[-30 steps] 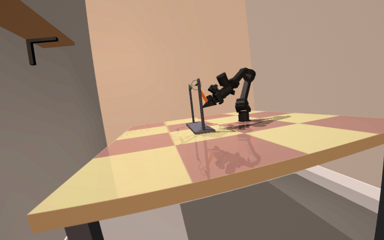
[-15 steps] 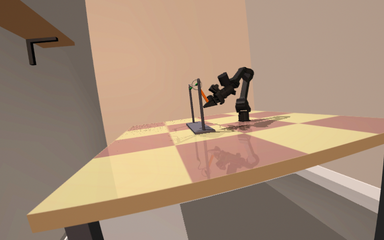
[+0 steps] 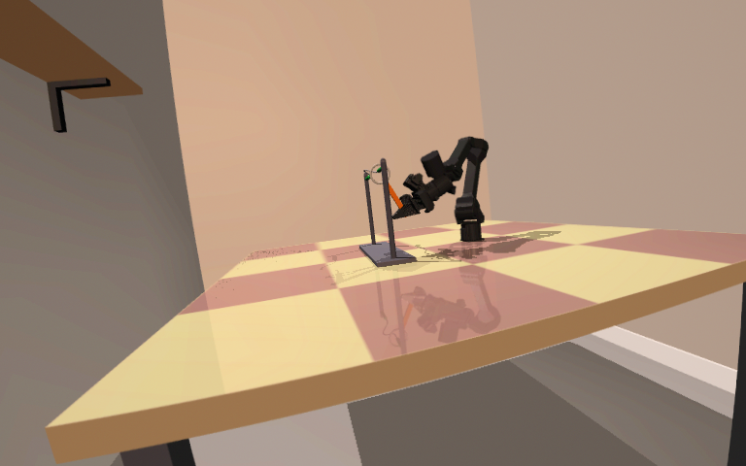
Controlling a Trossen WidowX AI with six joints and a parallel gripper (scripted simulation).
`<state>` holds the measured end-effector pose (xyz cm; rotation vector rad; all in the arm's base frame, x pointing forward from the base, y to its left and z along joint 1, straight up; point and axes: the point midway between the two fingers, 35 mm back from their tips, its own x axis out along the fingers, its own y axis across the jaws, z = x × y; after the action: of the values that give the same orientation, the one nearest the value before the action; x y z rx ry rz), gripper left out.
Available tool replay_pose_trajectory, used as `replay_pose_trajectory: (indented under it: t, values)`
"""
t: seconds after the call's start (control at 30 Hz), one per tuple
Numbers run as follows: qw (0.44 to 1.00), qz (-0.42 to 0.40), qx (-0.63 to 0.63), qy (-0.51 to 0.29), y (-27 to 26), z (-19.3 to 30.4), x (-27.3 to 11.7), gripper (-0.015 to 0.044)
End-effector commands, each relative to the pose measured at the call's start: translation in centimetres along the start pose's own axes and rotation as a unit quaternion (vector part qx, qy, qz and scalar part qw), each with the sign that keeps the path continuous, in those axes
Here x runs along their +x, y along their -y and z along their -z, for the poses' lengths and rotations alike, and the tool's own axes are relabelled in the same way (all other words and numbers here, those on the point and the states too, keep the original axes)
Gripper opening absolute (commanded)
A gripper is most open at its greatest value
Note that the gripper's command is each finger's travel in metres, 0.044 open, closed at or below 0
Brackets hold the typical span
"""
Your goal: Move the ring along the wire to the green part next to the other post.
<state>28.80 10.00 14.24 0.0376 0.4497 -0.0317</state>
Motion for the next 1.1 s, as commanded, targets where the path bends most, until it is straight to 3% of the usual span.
replay_pose_trajectory:
  t: [0.0,1.0,1.07]
  values:
    - [1.000,0.004,-0.002,-0.005,0.12,0.80,0.30,-0.0150]
    - [1.000,0.004,-0.002,-0.005,0.12,0.80,0.30,-0.0150]
    - [1.000,0.002,-0.003,-0.004,0.06,0.68,0.26,-0.0097]
